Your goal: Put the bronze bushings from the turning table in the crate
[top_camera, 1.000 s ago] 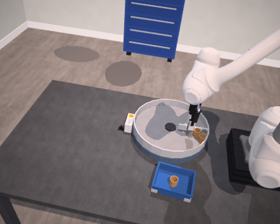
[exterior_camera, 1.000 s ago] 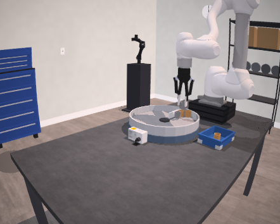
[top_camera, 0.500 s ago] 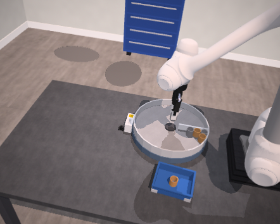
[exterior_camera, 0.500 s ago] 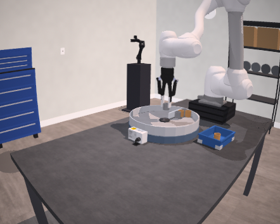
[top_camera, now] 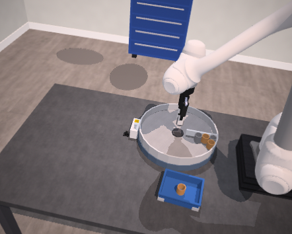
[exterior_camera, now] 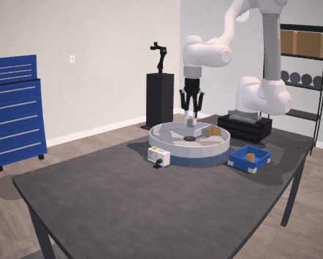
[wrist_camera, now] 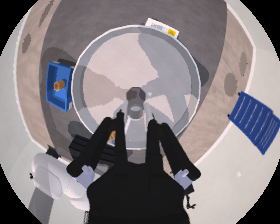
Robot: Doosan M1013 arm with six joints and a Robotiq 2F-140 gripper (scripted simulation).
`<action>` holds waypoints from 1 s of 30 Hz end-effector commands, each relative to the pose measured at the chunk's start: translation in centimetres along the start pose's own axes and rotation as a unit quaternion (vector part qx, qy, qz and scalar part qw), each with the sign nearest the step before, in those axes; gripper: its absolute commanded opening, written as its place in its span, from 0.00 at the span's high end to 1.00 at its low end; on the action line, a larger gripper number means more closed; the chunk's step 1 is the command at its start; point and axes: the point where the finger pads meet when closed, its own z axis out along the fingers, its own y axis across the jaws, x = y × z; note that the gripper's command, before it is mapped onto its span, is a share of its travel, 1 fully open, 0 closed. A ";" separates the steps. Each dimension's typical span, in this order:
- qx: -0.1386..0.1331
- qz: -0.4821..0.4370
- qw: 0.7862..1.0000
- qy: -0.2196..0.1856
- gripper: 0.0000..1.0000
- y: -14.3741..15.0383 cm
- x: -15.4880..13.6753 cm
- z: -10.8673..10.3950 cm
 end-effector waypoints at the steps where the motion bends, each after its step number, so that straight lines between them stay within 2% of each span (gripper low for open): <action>1: 0.001 -0.001 1.000 -0.001 1.00 0.2 0.1 0.1; 21: 0.001 -0.001 1.000 -0.001 1.00 0.2 0.1 0.1; 30: 0.001 -0.001 1.000 -0.001 1.00 0.3 0.0 2.4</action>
